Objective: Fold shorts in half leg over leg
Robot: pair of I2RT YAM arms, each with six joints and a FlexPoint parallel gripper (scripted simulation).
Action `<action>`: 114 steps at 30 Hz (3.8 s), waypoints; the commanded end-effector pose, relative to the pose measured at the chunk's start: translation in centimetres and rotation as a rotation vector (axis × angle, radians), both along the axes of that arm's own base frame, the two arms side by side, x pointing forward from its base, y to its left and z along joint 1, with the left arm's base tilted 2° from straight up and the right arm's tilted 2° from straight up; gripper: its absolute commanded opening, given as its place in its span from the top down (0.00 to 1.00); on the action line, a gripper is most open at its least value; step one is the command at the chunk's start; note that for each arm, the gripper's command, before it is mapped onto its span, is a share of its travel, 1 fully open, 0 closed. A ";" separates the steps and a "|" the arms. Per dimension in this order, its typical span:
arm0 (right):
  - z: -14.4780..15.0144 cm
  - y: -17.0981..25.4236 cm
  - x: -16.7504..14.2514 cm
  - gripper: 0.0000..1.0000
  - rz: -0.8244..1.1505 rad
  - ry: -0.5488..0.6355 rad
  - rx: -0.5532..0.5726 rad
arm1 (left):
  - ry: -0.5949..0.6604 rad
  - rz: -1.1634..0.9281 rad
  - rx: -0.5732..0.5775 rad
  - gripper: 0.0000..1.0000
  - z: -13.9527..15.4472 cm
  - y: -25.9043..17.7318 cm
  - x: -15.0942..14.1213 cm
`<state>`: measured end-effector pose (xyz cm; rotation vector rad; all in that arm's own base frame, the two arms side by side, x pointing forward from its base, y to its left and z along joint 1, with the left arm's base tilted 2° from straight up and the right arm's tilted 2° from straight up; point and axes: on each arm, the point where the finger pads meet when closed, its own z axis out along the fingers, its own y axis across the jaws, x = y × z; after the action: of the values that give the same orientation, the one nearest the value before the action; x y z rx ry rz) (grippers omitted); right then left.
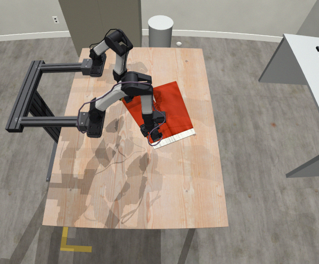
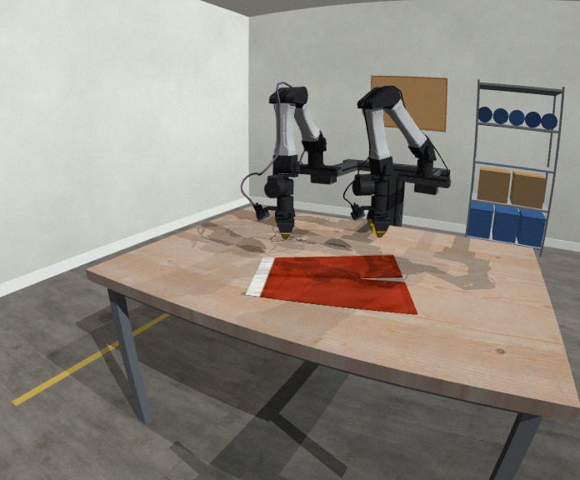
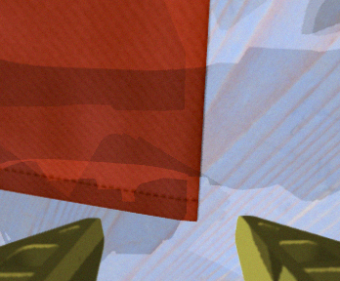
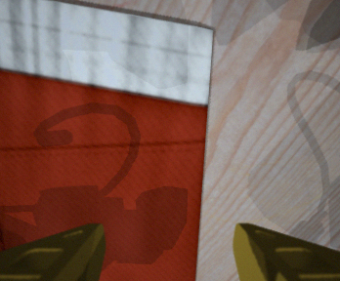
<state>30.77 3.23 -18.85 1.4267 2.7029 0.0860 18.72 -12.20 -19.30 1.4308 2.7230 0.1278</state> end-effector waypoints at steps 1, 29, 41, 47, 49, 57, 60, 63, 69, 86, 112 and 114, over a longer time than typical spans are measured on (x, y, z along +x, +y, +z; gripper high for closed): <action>0.4 -0.8 0.4 0.43 0.002 -0.018 -0.021 | 0.004 0.011 0.011 0.43 -0.2 0.4 -0.4; -5.8 -0.6 1.0 0.43 0.004 -0.016 0.015 | 0.001 -0.014 0.001 0.43 -6.9 0.0 0.0; -5.3 0.1 2.5 0.43 0.017 -0.057 0.019 | -0.007 -0.012 0.003 0.43 -7.1 0.1 0.2; -6.8 -0.2 1.3 0.43 0.013 -0.026 0.012 | -0.002 -0.017 0.005 0.43 -7.5 0.2 0.0; -7.3 0.0 0.9 0.43 0.019 -0.014 0.016 | -0.003 -0.011 0.011 0.43 -7.8 0.4 0.0; -8.0 0.1 0.9 0.43 0.023 -0.016 0.016 | -0.005 -0.018 0.008 0.43 -8.5 0.3 0.1; -8.3 0.0 1.0 0.43 0.023 -0.017 0.016 | -0.002 -0.012 0.010 0.53 -8.7 0.4 0.0; -7.8 0.0 1.5 0.43 0.019 -0.029 0.016 | 0.001 -0.011 0.009 0.53 -8.7 0.3 0.0; -8.1 -0.1 1.3 0.53 0.017 -0.023 0.017 | -0.011 -0.011 0.008 0.53 -8.5 0.2 0.4; -8.7 0.7 1.6 0.53 0.015 -0.030 0.028 | -0.021 0.001 0.024 0.53 -8.9 1.0 1.0; -8.9 1.3 2.5 0.63 0.014 -0.063 0.056 | -0.057 0.010 0.047 0.63 -9.0 1.5 2.1; -8.9 1.3 2.5 0.63 0.014 -0.063 0.056 | -0.057 0.010 0.047 0.63 -9.0 1.5 2.1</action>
<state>31.04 2.87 -27.01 1.4380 2.7178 0.0902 18.71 -11.60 -27.53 1.4596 2.7249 0.1321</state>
